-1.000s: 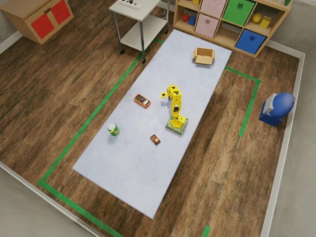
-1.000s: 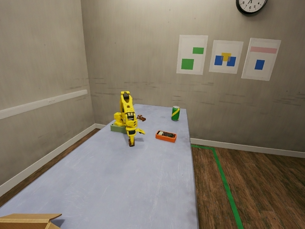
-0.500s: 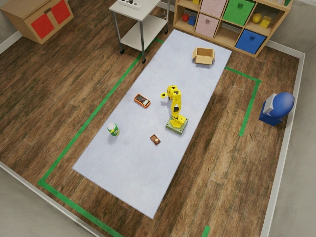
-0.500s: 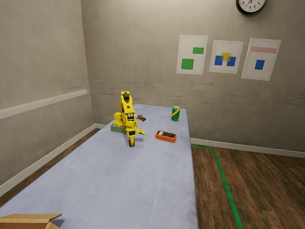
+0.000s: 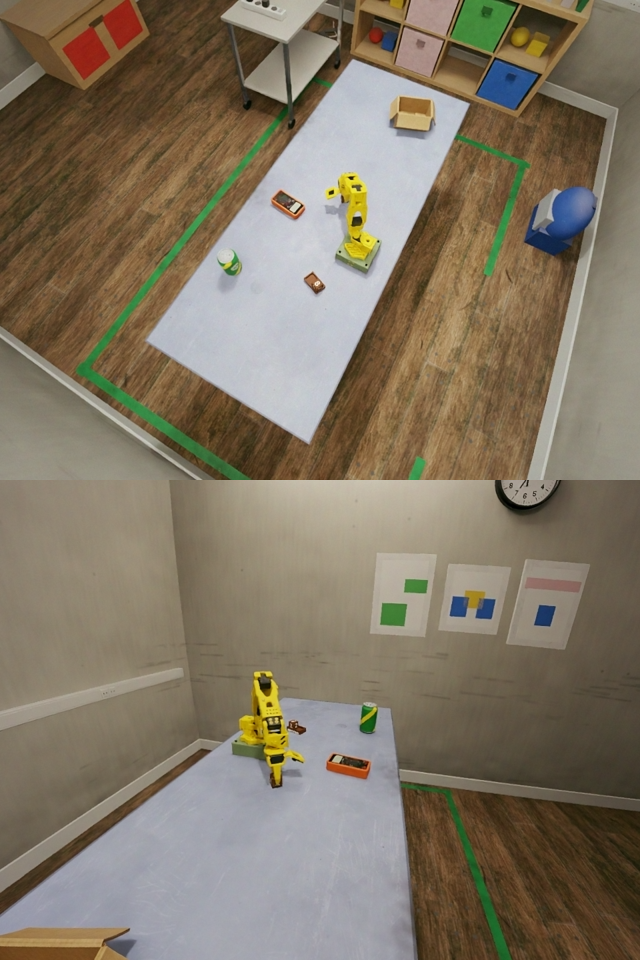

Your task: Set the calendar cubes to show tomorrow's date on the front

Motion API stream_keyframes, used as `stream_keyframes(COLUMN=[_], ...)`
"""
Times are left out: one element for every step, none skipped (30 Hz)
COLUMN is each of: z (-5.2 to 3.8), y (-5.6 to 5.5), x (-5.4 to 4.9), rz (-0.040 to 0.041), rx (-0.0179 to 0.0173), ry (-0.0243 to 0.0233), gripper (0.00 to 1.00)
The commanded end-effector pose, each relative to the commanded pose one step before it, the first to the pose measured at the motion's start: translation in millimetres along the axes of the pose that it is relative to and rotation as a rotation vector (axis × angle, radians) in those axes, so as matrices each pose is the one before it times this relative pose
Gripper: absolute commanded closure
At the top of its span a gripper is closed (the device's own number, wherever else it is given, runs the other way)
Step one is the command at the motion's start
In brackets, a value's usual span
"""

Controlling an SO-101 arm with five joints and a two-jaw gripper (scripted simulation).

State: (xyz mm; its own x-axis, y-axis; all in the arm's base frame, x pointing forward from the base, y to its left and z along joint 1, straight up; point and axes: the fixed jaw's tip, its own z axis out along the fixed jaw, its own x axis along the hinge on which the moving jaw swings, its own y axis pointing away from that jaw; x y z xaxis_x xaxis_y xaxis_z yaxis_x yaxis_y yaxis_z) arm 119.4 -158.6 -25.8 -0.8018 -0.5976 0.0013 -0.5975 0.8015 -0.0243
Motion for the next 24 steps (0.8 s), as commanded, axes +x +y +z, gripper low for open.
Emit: stream_keyframes(z=[3.495,0.0,0.0,0.0,0.0,0.0,0.0,0.0,0.0,0.0,0.0,0.0,0.0,0.0,0.0,-0.005,0.0,0.0,0.0,0.0,0.0,0.0,0.0,0.0], y=[4.2,0.0,0.0,0.0,0.0,0.0,0.0,0.0,0.0,0.0,0.0,0.0,0.0,0.0,0.0,0.0,0.0,0.0,0.0,0.0,0.0,0.0,0.0,0.0], x=[1.89,0.0,0.0,0.0,0.0,0.0,0.0,0.0,0.0,0.0,0.0,0.0,0.0,0.0,0.0,0.0,0.0,0.0,0.0,0.0,0.0,0.0,0.0,0.0], rz=[0.0011,0.0,0.0,0.0,0.0,0.0,0.0,0.0,0.0,0.0,0.0,0.0,0.0,0.0,0.0,0.0,0.0,0.0,0.0,0.0,0.0,0.0,0.0,0.0], rx=[-0.01832,0.0,0.0,0.0,0.0,0.0,0.0,0.0,0.0,0.0,0.0,0.0,0.0,0.0,0.0,0.0,0.0,0.0,0.0,0.0,0.0,0.0,0.0,0.0], ry=[-0.00123,0.0,0.0,0.0,0.0,0.0,0.0,0.0,0.0,0.0,0.0,0.0,0.0,0.0,0.0,0.0,0.0,0.0,0.0,0.0,0.0,0.0,0.0,0.0], gripper=[0.83,0.82,0.82,0.82,0.81,0.8,0.8,0.79,0.78,0.77,0.76,0.75,0.74,0.74,0.74,0.72,0.71,0.7,0.69,0.68,0.67,0.67,0.66,0.65])
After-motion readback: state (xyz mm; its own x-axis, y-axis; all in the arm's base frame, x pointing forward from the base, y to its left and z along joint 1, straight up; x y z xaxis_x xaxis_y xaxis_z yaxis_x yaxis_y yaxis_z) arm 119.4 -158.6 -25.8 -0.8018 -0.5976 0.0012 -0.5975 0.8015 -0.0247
